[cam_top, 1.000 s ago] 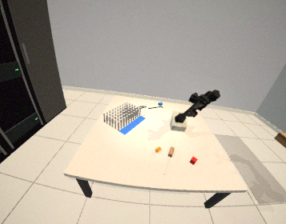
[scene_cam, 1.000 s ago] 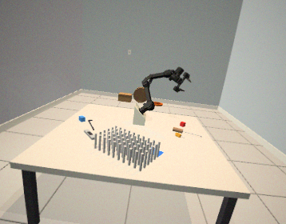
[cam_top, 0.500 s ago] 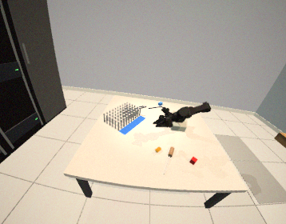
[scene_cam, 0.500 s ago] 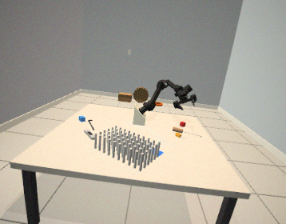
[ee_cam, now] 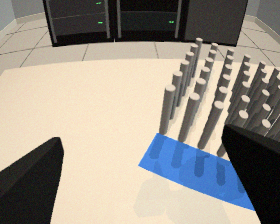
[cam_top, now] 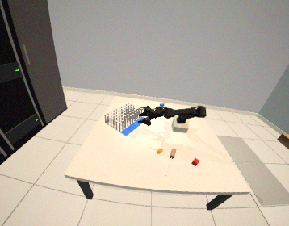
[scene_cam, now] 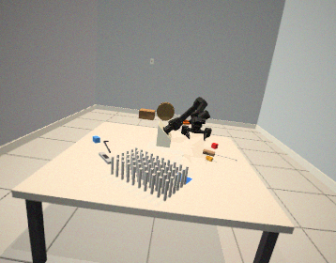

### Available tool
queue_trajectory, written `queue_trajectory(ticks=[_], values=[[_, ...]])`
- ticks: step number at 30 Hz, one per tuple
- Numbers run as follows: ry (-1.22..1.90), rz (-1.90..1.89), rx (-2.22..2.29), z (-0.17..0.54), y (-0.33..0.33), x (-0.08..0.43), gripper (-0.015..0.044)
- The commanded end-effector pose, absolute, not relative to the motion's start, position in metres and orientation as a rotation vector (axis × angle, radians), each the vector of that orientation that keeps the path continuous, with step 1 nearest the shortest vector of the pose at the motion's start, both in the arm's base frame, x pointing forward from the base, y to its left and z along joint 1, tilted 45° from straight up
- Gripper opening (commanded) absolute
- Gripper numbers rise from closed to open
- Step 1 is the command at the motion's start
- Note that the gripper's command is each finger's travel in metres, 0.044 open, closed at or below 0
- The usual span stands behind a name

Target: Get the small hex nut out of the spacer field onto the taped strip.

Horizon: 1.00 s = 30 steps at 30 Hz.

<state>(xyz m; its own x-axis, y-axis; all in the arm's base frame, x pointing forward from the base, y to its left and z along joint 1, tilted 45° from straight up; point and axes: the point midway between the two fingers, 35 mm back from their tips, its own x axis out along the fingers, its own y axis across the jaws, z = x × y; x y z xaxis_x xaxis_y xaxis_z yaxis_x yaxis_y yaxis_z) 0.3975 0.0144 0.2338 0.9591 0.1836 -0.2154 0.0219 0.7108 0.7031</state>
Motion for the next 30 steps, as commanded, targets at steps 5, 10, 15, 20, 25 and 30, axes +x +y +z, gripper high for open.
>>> queue_trajectory(ticks=[5,10,15,20,25,30], values=[[0.35,0.006,0.518,0.112,-0.056,0.4,0.044],[0.39,-0.029,0.377,0.05,-0.091,0.374,0.044],[0.393,-0.031,0.367,0.046,-0.093,0.372,0.044],[0.393,-0.031,0.367,0.046,-0.093,0.372,0.044],[0.393,-0.031,0.367,0.046,-0.093,0.372,0.044],[0.393,-0.031,0.367,0.046,-0.093,0.372,0.044]])
